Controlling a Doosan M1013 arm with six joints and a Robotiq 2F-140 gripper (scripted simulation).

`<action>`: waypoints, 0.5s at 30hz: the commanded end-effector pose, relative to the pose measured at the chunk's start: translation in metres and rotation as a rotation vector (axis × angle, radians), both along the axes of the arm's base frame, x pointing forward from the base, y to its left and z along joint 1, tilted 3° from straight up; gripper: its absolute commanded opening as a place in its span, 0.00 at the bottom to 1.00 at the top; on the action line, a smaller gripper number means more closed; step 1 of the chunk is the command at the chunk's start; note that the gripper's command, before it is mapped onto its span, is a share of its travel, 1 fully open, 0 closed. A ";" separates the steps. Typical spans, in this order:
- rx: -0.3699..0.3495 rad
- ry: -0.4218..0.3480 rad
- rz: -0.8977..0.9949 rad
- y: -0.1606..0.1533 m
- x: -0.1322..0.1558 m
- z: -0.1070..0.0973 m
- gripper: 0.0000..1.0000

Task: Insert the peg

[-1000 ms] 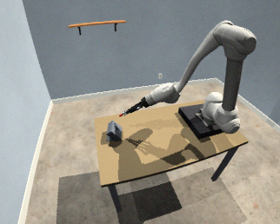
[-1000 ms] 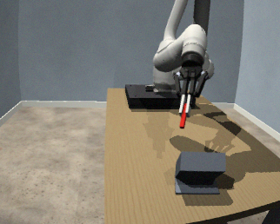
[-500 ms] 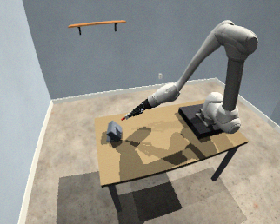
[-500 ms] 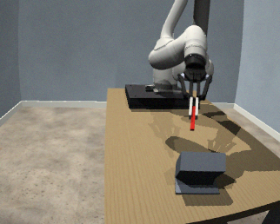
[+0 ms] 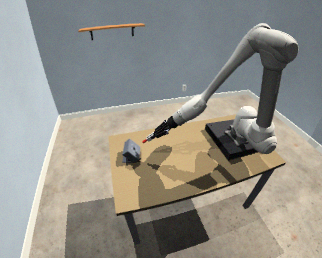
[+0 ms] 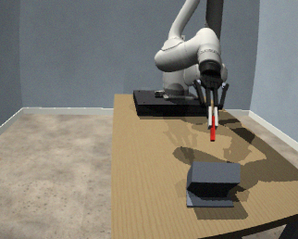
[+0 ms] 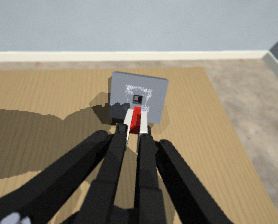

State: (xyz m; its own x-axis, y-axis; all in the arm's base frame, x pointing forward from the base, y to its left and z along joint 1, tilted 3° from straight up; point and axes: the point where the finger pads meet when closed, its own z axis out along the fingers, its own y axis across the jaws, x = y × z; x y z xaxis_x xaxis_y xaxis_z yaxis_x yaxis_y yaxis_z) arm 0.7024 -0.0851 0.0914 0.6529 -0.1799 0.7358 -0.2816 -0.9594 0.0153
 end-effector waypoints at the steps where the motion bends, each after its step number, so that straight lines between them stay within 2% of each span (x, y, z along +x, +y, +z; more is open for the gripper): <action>1: -0.007 0.006 0.015 0.003 -0.001 -0.001 0.00; 15: -0.007 0.005 0.015 -0.003 0.016 -0.018 0.00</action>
State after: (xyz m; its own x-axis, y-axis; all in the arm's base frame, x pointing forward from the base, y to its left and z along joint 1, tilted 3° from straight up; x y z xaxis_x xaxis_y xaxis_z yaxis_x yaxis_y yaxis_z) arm 0.7147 -0.0867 0.0770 0.6596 -0.1655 0.7332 -0.2675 -0.9633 0.0233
